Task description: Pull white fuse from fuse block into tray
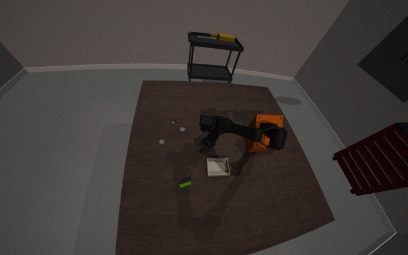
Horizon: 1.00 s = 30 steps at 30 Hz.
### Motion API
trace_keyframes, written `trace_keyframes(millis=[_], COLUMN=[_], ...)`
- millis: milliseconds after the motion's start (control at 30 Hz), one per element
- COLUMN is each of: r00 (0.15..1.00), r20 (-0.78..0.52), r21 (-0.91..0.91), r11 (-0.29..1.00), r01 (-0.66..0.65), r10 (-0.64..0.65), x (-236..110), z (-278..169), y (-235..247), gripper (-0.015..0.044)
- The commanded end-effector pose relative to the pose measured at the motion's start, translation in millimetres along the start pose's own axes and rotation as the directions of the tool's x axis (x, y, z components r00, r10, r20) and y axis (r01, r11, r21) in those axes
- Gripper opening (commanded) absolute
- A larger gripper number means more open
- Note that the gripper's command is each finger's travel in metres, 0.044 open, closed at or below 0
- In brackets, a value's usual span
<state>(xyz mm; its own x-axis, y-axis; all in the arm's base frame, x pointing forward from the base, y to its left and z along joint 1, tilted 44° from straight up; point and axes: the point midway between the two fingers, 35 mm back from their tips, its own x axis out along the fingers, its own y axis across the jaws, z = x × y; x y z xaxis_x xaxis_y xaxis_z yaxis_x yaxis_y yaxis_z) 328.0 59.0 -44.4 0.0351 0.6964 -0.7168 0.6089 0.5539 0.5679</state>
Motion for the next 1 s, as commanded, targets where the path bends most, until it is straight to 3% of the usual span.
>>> trace_keyframes(millis=[0,967], r00=[1.0,1.0], r20=[0.0,-0.001], r21=[-0.002,-0.002], r11=[1.0,1.0], r01=[0.002,0.002], r10=[-0.002,-0.002], x=[-2,-16], z=[0,0], y=[0,0], gripper=[0.0,0.0])
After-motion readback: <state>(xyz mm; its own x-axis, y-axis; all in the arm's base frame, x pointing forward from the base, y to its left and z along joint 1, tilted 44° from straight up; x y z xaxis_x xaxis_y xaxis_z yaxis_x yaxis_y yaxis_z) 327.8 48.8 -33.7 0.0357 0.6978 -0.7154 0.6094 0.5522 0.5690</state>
